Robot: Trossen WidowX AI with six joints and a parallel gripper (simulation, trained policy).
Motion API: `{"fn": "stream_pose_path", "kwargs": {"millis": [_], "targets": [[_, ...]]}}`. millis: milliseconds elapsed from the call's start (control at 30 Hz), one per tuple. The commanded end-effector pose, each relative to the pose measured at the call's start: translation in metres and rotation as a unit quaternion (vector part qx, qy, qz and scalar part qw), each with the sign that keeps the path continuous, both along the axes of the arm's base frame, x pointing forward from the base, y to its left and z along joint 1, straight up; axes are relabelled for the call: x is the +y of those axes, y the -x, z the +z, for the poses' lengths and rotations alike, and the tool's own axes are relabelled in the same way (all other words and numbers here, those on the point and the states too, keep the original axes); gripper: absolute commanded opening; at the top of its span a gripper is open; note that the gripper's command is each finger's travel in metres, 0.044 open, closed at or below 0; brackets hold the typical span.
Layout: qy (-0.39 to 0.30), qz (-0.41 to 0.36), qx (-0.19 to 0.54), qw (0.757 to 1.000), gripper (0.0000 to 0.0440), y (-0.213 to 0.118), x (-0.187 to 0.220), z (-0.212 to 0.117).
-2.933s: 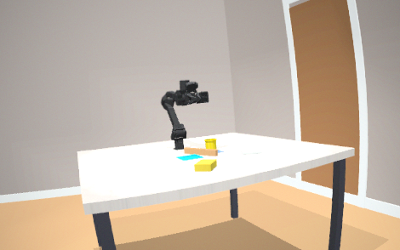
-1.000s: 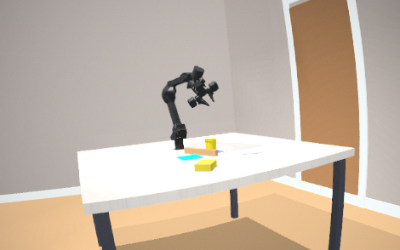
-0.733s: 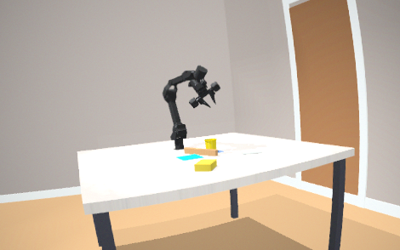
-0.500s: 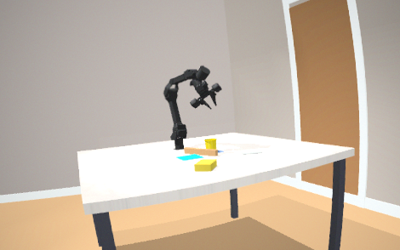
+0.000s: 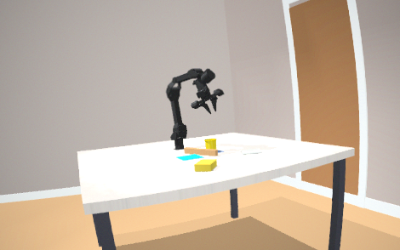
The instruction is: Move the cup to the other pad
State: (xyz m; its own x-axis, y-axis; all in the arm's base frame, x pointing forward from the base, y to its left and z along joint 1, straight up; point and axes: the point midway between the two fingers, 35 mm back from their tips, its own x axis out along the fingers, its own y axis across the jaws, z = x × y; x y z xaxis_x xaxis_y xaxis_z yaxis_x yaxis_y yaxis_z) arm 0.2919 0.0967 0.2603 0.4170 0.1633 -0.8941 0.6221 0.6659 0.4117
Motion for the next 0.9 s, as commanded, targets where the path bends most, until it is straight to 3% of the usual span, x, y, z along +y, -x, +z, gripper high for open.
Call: {"fn": "stream_pose_path", "kwargs": {"millis": [0,867], "targets": [[0.008,-0.011,0.027,1.0,0.0142,0.003,-0.001,-0.007],[0.077,-0.068,0.206,0.973,0.0161,0.029,-0.016,-0.072]]}}
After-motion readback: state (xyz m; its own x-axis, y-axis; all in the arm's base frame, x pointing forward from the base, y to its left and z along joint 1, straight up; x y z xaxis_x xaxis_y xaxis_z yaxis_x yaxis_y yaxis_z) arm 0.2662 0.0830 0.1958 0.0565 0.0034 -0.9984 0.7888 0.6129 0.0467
